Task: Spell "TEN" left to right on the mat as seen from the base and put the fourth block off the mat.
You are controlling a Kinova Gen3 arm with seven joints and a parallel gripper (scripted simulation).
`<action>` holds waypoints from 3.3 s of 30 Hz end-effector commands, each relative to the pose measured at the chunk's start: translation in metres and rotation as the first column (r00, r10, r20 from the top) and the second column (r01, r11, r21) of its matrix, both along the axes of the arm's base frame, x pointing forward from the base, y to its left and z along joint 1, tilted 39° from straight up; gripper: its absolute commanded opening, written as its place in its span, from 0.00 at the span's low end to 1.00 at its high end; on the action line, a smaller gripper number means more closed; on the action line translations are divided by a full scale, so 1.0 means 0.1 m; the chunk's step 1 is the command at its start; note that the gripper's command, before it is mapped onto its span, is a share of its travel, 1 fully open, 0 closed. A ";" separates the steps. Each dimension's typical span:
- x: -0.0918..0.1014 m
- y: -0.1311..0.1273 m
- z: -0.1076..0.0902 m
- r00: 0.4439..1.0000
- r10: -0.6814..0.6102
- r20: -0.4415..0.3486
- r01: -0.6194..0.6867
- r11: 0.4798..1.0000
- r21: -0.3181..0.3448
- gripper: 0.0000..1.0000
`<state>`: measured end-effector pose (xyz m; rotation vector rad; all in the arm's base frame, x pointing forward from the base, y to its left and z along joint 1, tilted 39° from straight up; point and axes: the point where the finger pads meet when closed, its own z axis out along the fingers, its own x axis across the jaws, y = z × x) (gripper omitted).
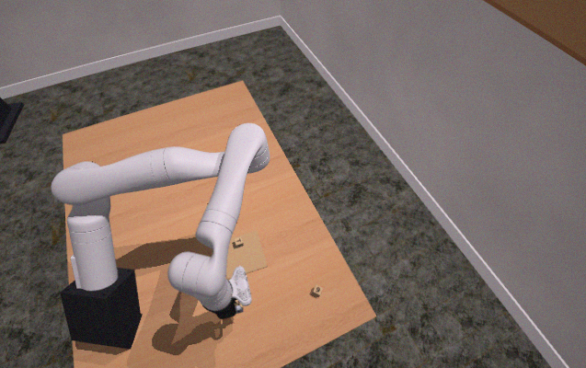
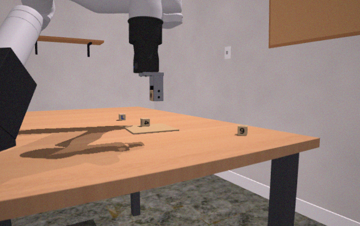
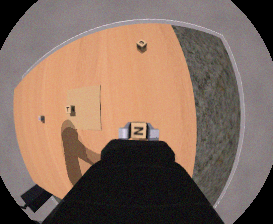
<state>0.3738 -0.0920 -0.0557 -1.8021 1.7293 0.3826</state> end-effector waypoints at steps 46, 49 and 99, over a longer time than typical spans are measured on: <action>0.21 0.56 0.54 0.703 0.594 0.390 -0.520 0.804 -0.289 0.49; 0.22 0.66 0.63 0.603 0.675 0.426 -0.575 0.737 -0.355 0.49; 0.20 1.12 1.01 -0.059 0.903 0.425 -0.636 0.294 -0.714 0.49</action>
